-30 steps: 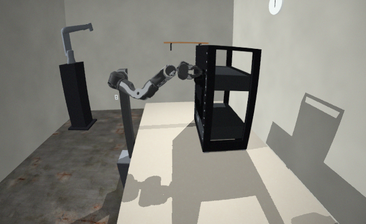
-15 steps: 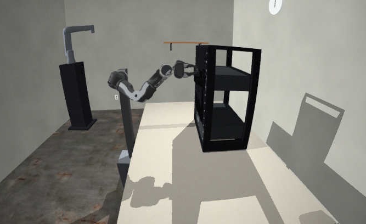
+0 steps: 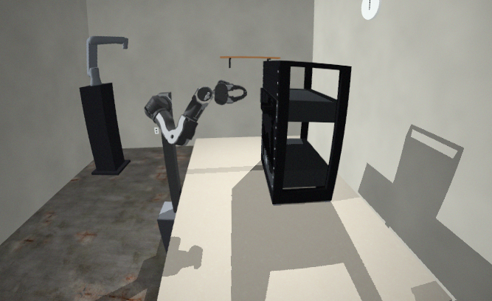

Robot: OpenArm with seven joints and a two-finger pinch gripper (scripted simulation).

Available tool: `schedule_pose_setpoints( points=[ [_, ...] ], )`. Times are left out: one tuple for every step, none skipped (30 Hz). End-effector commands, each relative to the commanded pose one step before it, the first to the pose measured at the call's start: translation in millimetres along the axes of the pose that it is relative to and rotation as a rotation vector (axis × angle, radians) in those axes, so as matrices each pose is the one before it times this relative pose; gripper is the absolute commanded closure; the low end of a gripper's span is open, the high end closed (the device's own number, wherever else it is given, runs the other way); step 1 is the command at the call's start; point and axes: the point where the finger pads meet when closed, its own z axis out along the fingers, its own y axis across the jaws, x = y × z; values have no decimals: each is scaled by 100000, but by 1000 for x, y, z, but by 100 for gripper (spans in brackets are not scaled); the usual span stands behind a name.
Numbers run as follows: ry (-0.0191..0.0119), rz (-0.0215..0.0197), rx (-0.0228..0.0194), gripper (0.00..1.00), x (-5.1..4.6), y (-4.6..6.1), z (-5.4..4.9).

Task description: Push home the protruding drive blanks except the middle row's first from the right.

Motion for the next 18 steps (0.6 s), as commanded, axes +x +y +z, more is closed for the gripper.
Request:
schedule_pose_setpoints(
  points=[
    [-697,1190,204,100,-2536,2315,-5075],
    [-4,4,3,100,-22,14,-2154],
    [-3,-1,2,100,-7,4,-1413],
    [-5,26,65,100,-65,-161,-655],
    [-5,33,80,100,-80,-202,-151],
    [1,-5,-11,100,11,27,-68],
    [0,0,0,100,0,0,0],
    [0,0,1,100,-1,-2,2],
    [0,0,0,100,0,0,0],
    [0,0,0,100,0,0,0],
    [0,0,0,100,0,0,0],
    [0,0,0,100,0,0,0],
    [0,0,0,100,0,0,0],
    [0,0,0,100,0,0,0],
    [0,0,0,100,0,0,0],
    [0,0,0,100,0,0,0],
    [0,0,0,100,0,0,0],
    [0,0,0,100,0,0,0]
  ],
)
